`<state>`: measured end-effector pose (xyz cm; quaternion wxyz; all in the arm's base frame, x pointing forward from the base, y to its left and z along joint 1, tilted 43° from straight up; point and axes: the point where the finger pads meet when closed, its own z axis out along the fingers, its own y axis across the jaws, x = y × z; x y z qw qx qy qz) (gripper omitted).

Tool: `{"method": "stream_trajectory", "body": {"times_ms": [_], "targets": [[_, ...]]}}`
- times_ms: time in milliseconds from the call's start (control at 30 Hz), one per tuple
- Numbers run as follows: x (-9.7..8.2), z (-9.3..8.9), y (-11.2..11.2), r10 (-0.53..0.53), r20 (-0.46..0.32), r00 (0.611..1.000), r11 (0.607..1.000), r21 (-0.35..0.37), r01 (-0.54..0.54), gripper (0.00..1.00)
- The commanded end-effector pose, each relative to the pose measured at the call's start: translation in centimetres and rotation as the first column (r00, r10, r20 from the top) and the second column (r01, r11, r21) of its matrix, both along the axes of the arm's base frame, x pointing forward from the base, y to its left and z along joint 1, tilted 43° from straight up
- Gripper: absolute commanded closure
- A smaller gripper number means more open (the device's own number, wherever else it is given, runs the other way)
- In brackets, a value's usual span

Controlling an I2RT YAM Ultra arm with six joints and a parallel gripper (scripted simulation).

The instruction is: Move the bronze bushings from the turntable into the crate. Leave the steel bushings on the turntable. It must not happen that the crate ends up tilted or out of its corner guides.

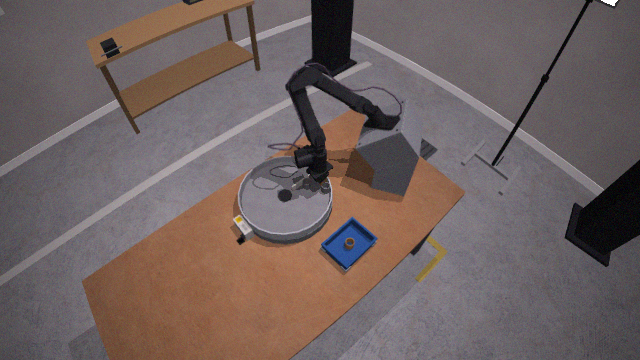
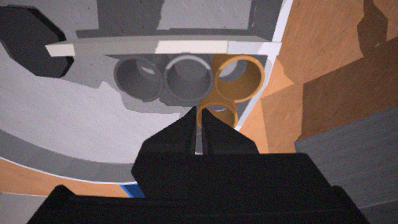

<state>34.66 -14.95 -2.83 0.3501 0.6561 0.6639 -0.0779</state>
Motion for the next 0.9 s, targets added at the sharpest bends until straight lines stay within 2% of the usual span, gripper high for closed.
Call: {"method": "stream_trajectory", "body": {"times_ms": [0, 133, 267, 367, 567, 733, 867], "targets": [[-0.1, 0.9, 0.2, 0.001, 0.003, 1.000, 1.000, -0.021, -0.001, 1.00], [-1.0, 1.1, 0.8, -0.002, -0.009, 1.000, 1.000, -0.016, 0.002, 1.00], [-1.6, 2.2, 1.7, -0.002, -0.008, 1.000, 1.000, -0.017, 0.002, 1.00], [-1.5, 3.7, 2.4, -0.002, 0.008, 1.000, 1.000, -0.018, 0.002, 1.00], [-2.4, 4.8, 3.4, -0.002, 0.002, 1.000, 1.000, -0.018, 0.002, 1.00], [-2.1, 6.4, 4.2, -0.002, 0.025, 1.000, 1.000, -0.018, 0.002, 1.00], [-2.0, 6.7, 4.3, -0.002, 0.031, 1.000, 1.000, -0.019, 0.003, 1.00]]}}
